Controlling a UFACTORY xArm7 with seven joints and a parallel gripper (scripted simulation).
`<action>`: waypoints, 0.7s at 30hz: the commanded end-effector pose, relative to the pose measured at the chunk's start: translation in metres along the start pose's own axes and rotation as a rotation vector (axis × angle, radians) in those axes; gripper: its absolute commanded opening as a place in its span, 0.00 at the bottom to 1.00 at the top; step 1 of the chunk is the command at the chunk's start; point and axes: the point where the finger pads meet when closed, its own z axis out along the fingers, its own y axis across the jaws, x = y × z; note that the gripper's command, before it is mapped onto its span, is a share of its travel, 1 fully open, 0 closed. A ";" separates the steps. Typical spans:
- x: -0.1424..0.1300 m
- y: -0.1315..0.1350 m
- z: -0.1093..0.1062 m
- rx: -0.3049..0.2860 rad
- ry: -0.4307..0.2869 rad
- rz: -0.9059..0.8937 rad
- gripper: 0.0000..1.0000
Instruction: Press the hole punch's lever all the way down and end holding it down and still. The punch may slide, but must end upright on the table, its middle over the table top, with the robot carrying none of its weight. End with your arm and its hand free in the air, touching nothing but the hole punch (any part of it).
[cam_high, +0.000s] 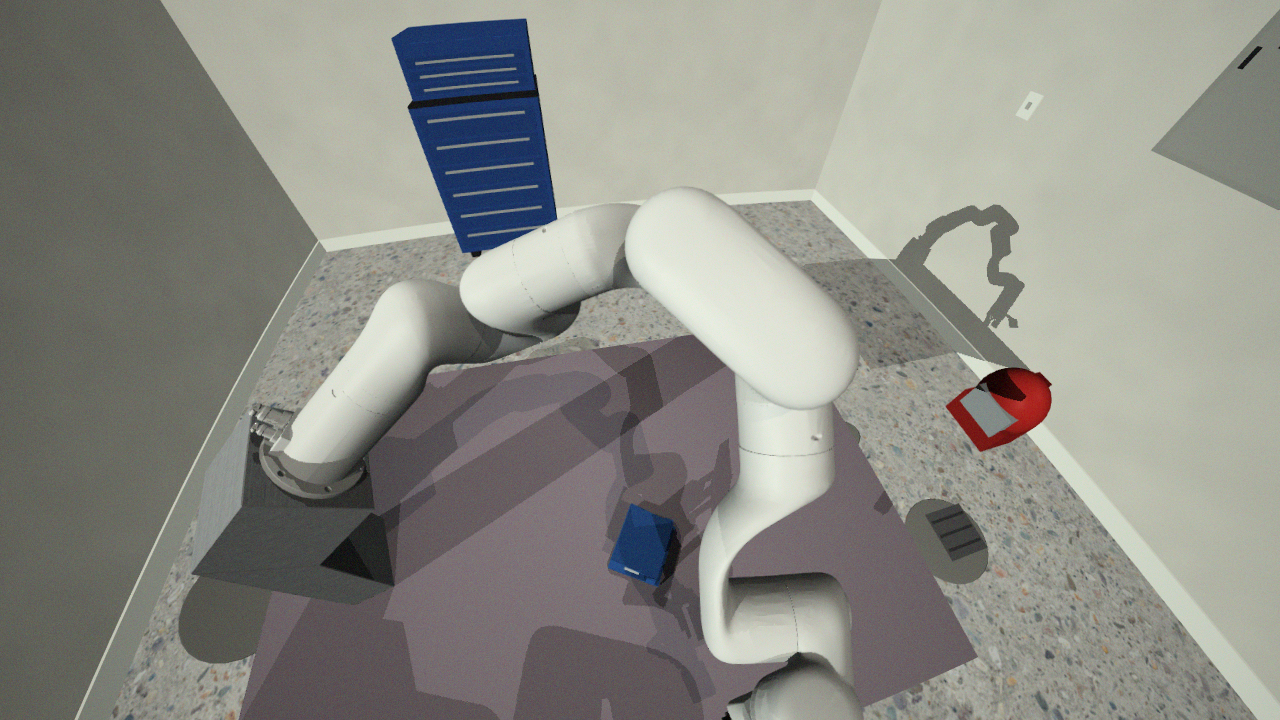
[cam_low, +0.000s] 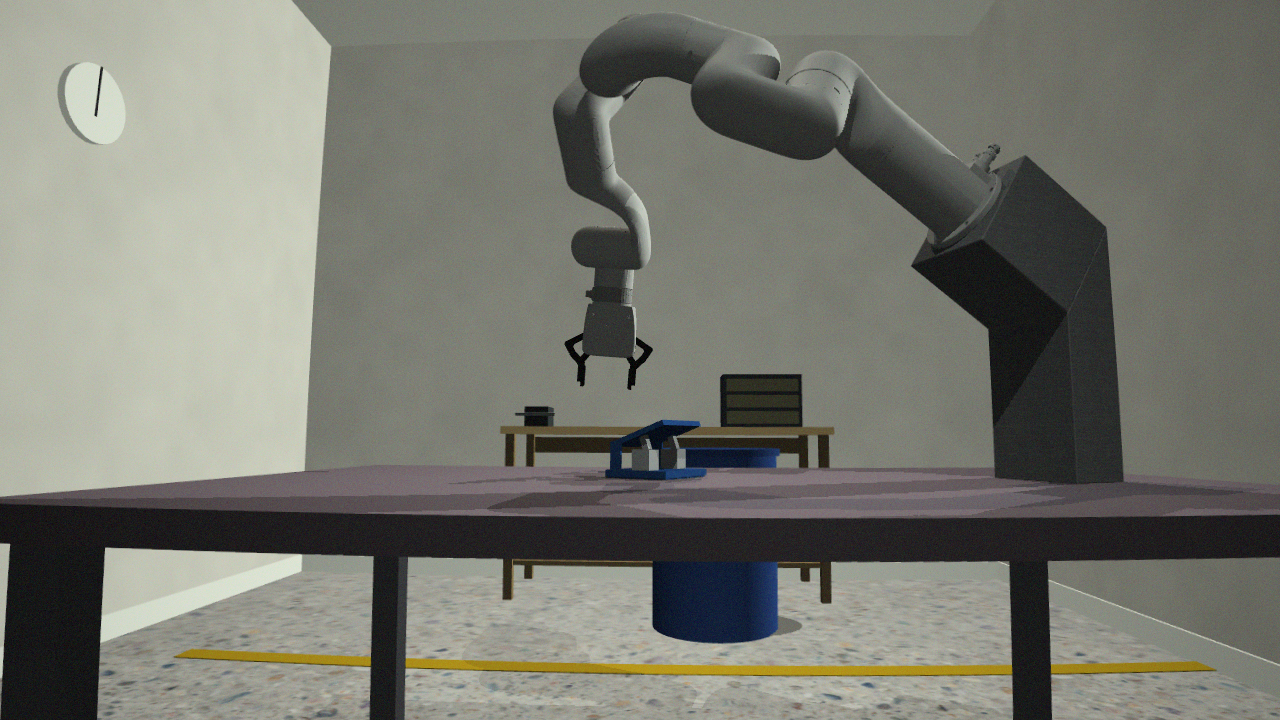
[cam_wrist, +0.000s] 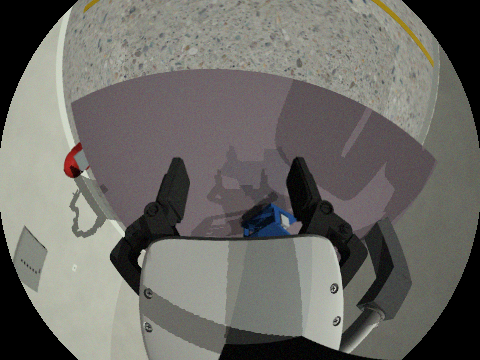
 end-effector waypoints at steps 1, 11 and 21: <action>0.002 -0.001 -0.002 0.001 0.005 0.000 1.00; 0.002 -0.001 -0.002 0.001 0.005 0.000 1.00; -0.010 -0.002 -0.002 0.005 -0.004 -0.031 1.00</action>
